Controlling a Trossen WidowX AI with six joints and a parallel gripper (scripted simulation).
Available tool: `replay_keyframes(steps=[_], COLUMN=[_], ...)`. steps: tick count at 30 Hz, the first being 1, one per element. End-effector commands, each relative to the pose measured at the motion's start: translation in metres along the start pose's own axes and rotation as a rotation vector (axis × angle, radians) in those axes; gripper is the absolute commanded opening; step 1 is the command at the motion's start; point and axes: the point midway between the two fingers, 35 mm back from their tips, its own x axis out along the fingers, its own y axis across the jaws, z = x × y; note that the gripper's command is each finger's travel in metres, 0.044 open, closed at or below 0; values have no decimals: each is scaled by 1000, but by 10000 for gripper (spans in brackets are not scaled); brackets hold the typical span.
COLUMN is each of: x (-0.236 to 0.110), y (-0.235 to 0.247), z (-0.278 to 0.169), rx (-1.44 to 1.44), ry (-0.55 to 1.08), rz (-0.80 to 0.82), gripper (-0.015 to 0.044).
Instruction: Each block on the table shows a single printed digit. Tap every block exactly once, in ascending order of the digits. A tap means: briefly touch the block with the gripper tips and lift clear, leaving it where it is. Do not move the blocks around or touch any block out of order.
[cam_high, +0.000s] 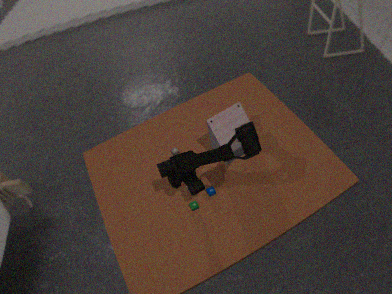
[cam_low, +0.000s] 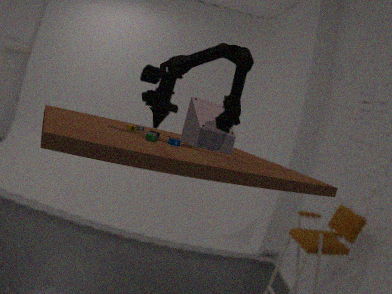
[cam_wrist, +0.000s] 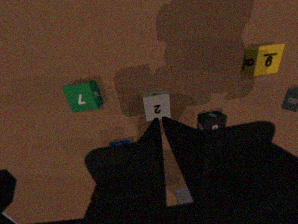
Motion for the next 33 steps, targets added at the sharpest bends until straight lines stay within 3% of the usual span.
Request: replay_keyframes(steps=[1,17,21,26,31,33], x=[8,25,-3,-8,-76,-86], y=[-1,0,-1,-1,-2,-1], z=[-3,-3,-3,-3,-1,-2], rx=[13,13,12,13,13,13], ry=[8,8,8,8,8,8], rz=[5,6,4,4,1,2], gripper=[20,20,20,20,20,20])
